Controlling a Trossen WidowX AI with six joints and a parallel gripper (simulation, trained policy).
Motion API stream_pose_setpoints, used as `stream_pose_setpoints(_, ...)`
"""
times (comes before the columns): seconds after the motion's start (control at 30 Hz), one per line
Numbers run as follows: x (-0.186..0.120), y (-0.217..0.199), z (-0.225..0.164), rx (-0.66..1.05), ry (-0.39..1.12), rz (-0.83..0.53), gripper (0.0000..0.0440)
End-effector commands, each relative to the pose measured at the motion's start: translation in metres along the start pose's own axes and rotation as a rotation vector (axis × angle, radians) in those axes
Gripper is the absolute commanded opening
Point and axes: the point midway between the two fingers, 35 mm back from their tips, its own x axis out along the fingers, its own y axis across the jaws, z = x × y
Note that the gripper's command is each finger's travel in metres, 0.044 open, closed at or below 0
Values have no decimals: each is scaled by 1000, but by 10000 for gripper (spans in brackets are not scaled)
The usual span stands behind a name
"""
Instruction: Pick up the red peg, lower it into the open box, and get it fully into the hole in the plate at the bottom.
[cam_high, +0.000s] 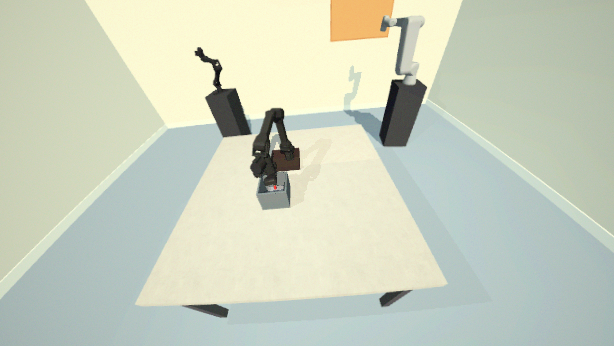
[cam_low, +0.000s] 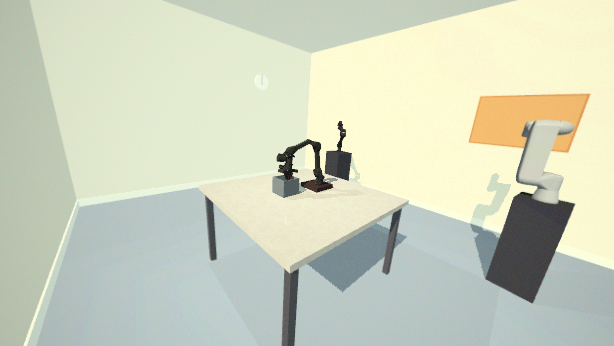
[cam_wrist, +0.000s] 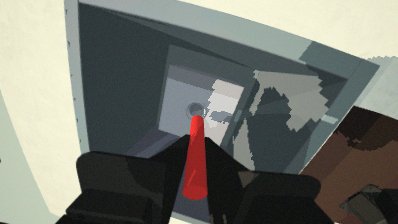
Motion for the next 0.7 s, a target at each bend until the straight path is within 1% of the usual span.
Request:
stream_pose_setpoints(0.0,10,3,1,-23,11,-2,0)
stream_pose_setpoints(0.23,28,5,4,-53,15,-15,1)
stream_pose_setpoints(0.33,34,3,5,-63,12,-33,32)
stream_pose_setpoints(0.4,38,2,5,-71,15,-45,32)
stream_pose_setpoints(0.43,39,3,5,-76,13,-43,40)
stream_pose_setpoints(0.53,43,2,5,-83,23,-56,112)
stream_pose_setpoints(0.57,43,2,5,-85,26,-61,129)
stream_pose_setpoints(0.67,41,2,7,-82,35,-68,135)
